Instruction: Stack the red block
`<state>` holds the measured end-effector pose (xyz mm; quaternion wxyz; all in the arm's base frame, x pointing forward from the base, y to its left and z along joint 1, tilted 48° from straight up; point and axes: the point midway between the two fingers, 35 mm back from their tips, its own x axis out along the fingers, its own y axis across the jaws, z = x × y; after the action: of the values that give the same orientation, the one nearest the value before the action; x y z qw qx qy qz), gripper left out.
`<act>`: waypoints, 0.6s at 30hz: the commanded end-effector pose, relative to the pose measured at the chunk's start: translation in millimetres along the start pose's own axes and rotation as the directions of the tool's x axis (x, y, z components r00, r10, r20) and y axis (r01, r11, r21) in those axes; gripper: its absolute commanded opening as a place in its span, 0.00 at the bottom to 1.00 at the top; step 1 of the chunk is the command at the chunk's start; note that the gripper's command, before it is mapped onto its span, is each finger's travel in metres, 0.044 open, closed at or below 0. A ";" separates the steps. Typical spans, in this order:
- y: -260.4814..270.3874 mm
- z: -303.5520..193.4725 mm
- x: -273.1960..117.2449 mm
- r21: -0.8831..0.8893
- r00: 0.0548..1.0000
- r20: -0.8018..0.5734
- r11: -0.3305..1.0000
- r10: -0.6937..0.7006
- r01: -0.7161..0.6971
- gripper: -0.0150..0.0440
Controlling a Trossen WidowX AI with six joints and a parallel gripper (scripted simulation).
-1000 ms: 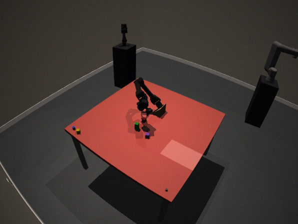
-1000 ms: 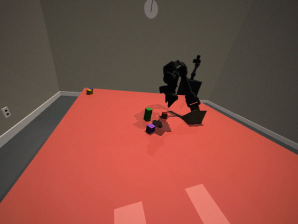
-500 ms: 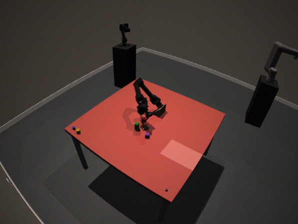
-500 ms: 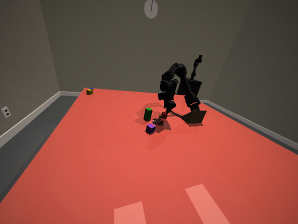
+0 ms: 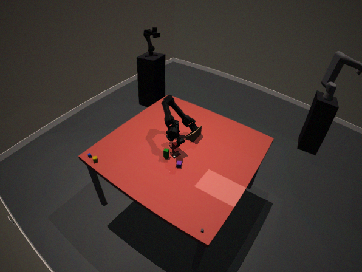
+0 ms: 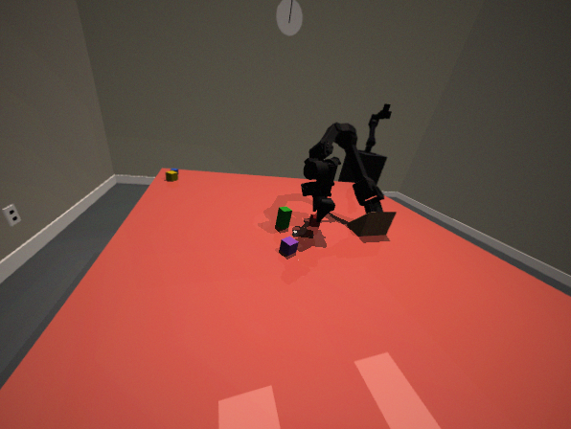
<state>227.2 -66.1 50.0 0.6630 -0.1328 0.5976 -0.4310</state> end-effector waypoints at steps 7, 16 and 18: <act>-1.4 -0.6 17.0 -0.002 1.000 0.001 1.000 -0.005 0.005 1.00; -2.4 -1.2 28.7 -0.002 1.000 0.001 1.000 -0.007 0.007 1.00; -2.4 -1.2 28.7 -0.002 1.000 0.001 1.000 -0.007 0.007 1.00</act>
<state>223.8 -86.0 33.6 0.6630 -0.1328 0.5964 -0.4325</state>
